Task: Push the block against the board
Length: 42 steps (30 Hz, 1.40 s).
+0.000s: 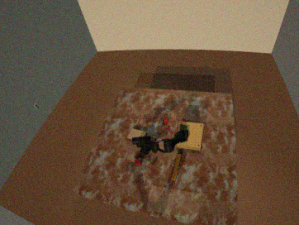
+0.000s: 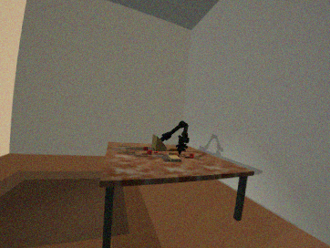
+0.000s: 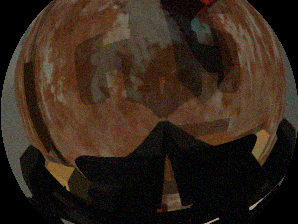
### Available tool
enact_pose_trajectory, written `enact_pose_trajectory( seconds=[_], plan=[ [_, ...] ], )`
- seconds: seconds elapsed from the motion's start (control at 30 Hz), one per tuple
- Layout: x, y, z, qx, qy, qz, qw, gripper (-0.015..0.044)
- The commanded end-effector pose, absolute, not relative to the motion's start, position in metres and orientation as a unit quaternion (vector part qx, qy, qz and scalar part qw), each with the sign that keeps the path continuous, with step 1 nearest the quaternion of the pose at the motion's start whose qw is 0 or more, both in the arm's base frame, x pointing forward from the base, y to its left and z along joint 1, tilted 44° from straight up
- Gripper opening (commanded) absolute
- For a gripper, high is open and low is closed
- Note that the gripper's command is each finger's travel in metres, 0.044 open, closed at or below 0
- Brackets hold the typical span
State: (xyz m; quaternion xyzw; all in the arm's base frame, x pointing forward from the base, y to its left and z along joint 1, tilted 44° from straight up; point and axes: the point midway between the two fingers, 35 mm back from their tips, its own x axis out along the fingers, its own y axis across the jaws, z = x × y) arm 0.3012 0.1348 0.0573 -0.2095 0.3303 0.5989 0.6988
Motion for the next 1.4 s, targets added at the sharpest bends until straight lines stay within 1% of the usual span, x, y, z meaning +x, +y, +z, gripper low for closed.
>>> enact_pose_trajectory(
  seconds=[0.0,1.0,1.37],
  plan=[
    [0.304,0.138,0.052,-0.210,0.330,0.594,0.703,0.0000],
    [0.300,0.113,0.027,-0.212,0.332,0.593,0.702,0.0000],
    [0.303,0.122,0.036,-0.212,0.332,0.593,0.702,0.0000]
  ],
)
